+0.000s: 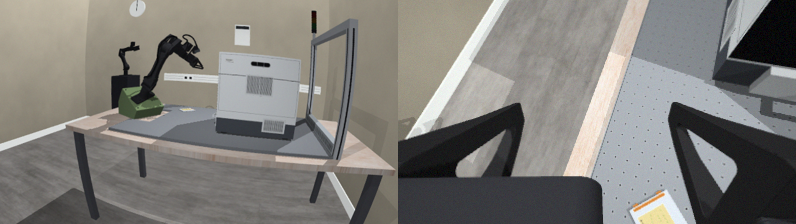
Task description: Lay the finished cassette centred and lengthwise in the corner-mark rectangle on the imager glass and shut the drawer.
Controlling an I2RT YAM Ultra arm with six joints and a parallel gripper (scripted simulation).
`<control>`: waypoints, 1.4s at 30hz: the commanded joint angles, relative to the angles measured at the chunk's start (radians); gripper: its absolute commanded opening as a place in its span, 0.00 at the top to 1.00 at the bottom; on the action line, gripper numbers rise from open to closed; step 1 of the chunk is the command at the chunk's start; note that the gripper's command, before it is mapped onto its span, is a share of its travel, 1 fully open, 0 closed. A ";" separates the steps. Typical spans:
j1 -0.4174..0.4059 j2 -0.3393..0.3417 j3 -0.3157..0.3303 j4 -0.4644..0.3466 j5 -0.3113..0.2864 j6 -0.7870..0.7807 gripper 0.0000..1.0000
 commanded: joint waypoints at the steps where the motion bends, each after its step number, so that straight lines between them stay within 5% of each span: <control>1: 0.013 -0.012 0.013 -0.002 0.001 -0.002 0.00; 17: 0.013 -0.012 0.013 -0.002 0.001 -0.002 0.00; 18: -0.017 -0.002 0.051 -0.089 -0.011 0.043 0.65; 22: -0.064 -0.061 -0.015 -0.094 -0.049 0.025 0.65; 23: -0.075 -0.066 0.043 -0.155 -0.054 0.052 0.65; 26: -0.111 -0.089 0.035 -0.189 -0.082 0.054 0.65; 28: -0.134 -0.089 0.067 -0.298 -0.094 0.100 0.65; 34: -0.183 -0.128 -0.006 -0.290 -0.135 0.080 0.65; 36: -0.207 -0.097 0.071 -0.403 -0.152 0.127 0.65; 40: -0.256 -0.171 -0.013 -0.377 -0.190 0.080 0.65; 42: -0.279 -0.173 0.062 -0.482 -0.207 0.140 0.65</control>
